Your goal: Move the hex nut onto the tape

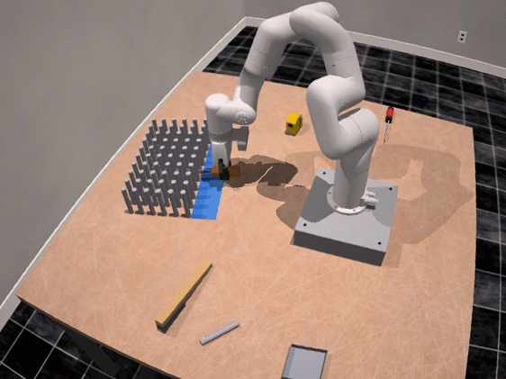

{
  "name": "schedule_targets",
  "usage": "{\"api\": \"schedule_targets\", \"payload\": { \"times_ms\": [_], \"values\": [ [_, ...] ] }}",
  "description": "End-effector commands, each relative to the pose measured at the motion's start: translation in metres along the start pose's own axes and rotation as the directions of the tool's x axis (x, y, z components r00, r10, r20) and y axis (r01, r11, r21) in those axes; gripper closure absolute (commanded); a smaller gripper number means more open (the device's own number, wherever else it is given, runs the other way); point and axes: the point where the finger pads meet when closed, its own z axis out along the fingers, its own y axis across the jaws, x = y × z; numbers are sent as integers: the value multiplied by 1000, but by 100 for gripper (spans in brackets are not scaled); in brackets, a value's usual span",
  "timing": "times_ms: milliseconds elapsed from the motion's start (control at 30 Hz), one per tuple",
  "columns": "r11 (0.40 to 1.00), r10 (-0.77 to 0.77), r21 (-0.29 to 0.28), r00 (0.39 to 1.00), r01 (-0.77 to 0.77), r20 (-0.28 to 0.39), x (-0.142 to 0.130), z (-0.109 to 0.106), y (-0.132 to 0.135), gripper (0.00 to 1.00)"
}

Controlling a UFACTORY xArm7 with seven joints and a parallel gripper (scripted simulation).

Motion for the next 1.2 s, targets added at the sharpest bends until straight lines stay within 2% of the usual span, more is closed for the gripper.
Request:
{"api": "schedule_targets", "payload": {
  "times_ms": [0, 1167],
  "values": [
    [1000, 0, 2, 1000, 0, 3, -2, -1, -1, 100],
    [1000, 0, 2, 1000, 0, 3, -2, 5, -1, 100]
  ]
}}
